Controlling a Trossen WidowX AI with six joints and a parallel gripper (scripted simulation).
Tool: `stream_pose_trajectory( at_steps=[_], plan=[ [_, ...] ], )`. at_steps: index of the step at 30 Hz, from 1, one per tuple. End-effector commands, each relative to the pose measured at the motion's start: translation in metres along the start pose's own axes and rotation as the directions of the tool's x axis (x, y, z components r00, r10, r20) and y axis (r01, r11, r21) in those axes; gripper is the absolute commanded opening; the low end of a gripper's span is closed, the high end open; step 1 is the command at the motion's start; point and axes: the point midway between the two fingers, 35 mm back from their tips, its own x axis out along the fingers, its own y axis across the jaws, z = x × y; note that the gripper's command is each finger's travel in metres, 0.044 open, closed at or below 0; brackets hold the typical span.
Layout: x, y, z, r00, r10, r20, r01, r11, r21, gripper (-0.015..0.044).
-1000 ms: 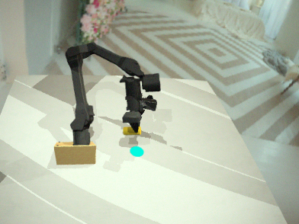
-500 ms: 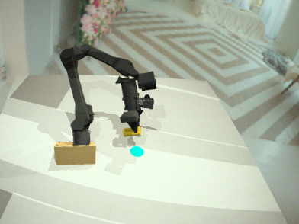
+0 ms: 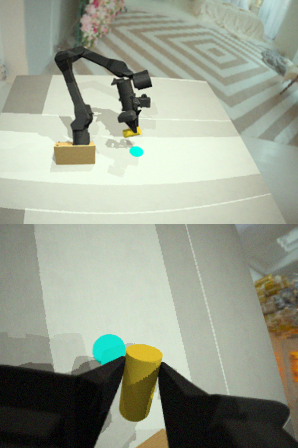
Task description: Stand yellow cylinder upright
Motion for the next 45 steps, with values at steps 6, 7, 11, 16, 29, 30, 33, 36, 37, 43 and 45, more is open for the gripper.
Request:
stream_pose_trajectory(
  at_steps=[6,7,11,16,29,30,33,36,37,43,45],
  plan=[
    [-0.0005,-0.0008,-0.001,0.998,-0.015,0.062,0.015,1.0,0.009,0.0105],
    [-0.0005,-0.0009,-0.0011,0.998,-0.016,0.068,0.016,1.0,0.01,0.0105],
    [-0.0006,-0.001,-0.0015,0.995,-0.021,0.094,0.019,1.0,0.014,0.0105],
    [-0.0006,-0.0012,-0.002,0.992,-0.025,0.126,0.023,1.0,0.019,0.0105],
    [-0.001,-0.0015,-0.0027,0.977,-0.032,0.211,0.025,0.999,0.036,0.0105],
    [-0.001,-0.0016,-0.0027,0.976,-0.032,0.217,0.025,0.999,0.038,0.0105],
    [-0.0012,-0.0016,-0.0028,0.971,-0.033,0.237,0.023,0.999,0.042,0.0105],
    [-0.0013,-0.0017,-0.0029,0.966,-0.033,0.257,0.022,0.999,0.047,0.0105],
    [-0.0013,-0.0017,-0.0029,0.964,-0.033,0.263,0.021,0.999,0.048,0.0105],
    [-0.0016,-0.0018,-0.0029,0.953,-0.032,0.302,0.015,0.998,0.058,0.0105],
    [-0.0017,-0.0018,-0.0029,0.949,-0.032,0.315,0.013,0.998,0.061,0.0105]
  ],
)
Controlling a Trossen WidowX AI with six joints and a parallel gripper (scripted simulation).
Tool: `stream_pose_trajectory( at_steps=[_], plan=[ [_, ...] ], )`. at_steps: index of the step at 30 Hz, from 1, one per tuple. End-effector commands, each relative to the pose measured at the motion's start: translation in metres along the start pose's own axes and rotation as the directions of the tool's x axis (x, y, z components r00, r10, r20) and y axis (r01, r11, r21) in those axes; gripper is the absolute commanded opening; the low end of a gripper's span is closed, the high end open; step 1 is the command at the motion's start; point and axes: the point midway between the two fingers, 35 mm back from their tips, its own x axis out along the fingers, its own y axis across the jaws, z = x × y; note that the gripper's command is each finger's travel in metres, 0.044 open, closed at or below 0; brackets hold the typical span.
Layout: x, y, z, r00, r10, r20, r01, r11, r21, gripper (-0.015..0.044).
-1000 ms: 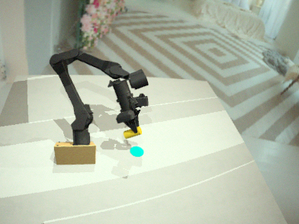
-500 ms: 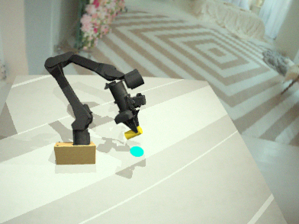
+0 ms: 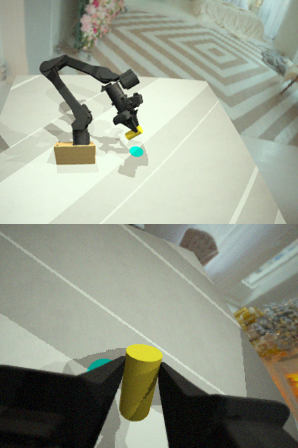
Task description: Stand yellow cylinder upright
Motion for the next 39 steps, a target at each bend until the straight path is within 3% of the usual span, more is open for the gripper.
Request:
stream_pose_trajectory(
  at_steps=[1,39],
  plan=[
    [-0.0006,-0.0005,0.0005,0.999,0.001,0.032,-0.001,1.0,0.01,0.0105],
    [-0.0032,-0.0001,0.003,0.958,0.046,0.285,-0.076,0.993,0.093,0.0105]
  ],
)
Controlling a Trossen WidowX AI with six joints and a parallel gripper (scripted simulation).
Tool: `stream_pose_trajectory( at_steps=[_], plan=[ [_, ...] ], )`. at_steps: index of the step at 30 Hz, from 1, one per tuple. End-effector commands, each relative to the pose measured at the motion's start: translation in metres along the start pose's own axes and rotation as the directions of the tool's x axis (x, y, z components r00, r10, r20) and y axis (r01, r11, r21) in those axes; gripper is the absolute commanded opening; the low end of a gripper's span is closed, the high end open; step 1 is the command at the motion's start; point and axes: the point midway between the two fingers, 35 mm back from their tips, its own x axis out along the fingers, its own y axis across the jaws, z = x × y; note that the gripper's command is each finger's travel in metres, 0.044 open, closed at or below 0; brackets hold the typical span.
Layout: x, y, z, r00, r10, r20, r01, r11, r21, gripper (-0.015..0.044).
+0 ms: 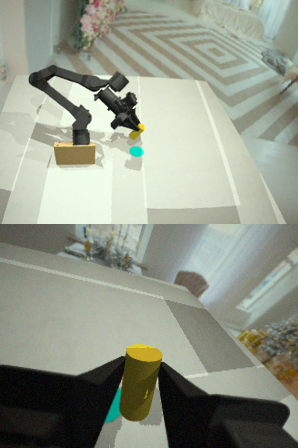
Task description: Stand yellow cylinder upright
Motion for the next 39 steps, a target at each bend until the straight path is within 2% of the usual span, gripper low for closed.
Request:
stream_pose_trajectory(
  at_steps=[1,39],
  plan=[
    [-0.0005,-0.0002,0.0011,0.999,0.008,0.032,-0.009,1.0,0.015,0.0105],
    [-0.003,0.0022,0.0059,0.956,0.107,0.272,-0.149,0.979,0.139,0.0105]
  ],
)
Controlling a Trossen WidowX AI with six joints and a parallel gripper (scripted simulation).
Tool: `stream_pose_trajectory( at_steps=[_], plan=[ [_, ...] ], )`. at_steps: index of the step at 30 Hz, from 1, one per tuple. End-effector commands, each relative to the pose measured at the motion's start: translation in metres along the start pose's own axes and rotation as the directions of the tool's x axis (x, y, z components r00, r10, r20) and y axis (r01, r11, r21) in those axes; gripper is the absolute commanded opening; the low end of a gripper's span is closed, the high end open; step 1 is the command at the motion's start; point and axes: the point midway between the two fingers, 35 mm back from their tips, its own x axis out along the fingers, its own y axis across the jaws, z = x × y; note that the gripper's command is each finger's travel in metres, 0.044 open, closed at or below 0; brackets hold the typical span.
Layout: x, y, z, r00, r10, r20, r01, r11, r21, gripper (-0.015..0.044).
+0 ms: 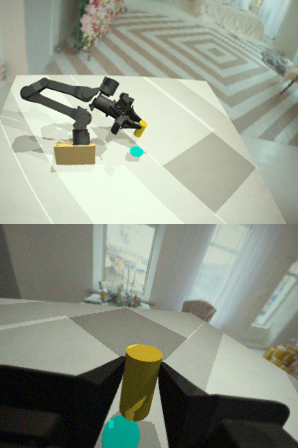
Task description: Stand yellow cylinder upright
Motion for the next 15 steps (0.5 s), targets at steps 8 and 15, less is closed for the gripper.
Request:
stream_pose_trajectory(
  at_steps=[8,15],
  plan=[
    [-0.0005,0.0009,0.0022,0.997,0.038,0.066,-0.042,0.998,0.049,0.0105],
    [-0.0006,0.0009,0.0023,0.997,0.039,0.067,-0.042,0.998,0.05,0.0105]
  ],
)
